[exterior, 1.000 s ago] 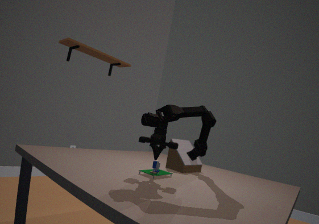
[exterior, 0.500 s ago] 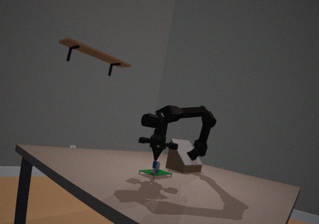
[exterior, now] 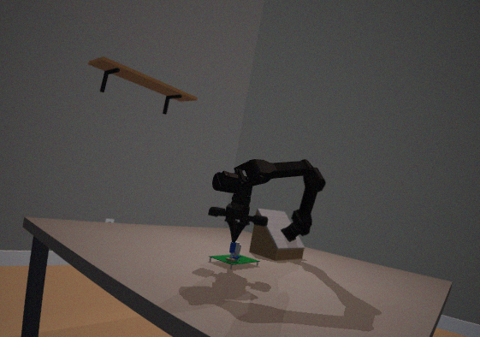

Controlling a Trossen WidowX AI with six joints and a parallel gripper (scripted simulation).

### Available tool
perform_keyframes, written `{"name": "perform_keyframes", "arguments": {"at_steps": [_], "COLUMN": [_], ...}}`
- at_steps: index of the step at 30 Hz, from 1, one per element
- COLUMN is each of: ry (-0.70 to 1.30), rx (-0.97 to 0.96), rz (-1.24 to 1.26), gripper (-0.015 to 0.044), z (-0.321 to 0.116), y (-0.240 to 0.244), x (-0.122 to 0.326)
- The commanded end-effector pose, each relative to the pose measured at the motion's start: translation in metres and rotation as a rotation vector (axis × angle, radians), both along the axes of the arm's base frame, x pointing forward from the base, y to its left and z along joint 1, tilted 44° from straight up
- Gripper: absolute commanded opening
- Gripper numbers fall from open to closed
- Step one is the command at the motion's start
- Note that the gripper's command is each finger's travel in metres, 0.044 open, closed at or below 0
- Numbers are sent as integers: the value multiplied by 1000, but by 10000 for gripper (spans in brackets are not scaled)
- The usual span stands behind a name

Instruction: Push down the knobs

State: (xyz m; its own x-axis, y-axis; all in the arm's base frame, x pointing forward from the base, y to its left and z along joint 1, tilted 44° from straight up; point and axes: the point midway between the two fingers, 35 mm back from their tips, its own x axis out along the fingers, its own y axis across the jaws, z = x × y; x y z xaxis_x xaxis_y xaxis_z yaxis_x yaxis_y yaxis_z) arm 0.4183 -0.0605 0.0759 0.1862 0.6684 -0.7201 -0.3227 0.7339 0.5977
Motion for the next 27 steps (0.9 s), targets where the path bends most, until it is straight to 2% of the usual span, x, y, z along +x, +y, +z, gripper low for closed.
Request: {"name": "perform_keyframes", "arguments": {"at_steps": [1,27], "ry": [1,1], "rx": [4,5], "rz": [-3,-3], "gripper": [0,0], "z": [1,-4], "y": [0,5], "x": [0,1]}}
